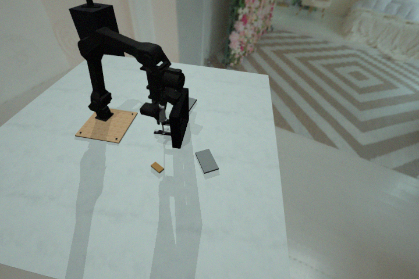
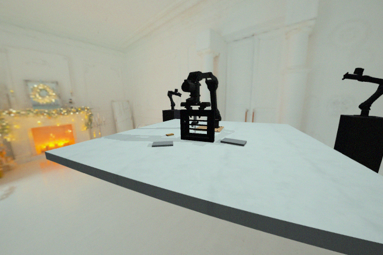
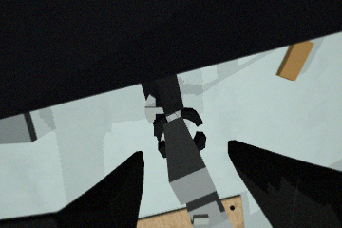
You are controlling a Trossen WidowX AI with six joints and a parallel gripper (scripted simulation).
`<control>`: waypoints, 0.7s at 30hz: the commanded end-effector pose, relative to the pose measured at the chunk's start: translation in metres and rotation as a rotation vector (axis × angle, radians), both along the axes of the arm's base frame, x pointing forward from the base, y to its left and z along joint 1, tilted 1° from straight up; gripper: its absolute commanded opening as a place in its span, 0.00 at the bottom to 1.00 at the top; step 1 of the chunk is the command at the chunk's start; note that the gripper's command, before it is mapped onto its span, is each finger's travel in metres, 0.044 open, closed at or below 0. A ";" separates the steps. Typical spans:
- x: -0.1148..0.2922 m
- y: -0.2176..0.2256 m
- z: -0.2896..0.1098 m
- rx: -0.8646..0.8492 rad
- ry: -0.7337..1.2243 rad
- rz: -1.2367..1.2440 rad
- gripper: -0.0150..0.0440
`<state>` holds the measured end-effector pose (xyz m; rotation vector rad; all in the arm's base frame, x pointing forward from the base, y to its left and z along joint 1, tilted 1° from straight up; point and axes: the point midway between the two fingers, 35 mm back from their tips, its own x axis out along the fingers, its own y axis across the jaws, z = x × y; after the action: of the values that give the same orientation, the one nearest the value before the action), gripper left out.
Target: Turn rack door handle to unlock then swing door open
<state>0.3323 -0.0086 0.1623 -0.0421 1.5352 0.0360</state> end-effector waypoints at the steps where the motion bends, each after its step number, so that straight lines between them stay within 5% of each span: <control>1: 0.000 0.000 0.000 -0.004 -0.001 0.187 0.74; 21: 0.000 0.000 0.000 -0.040 0.001 1.177 0.74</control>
<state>0.3323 -0.0086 0.1623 -0.8618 1.3697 0.8278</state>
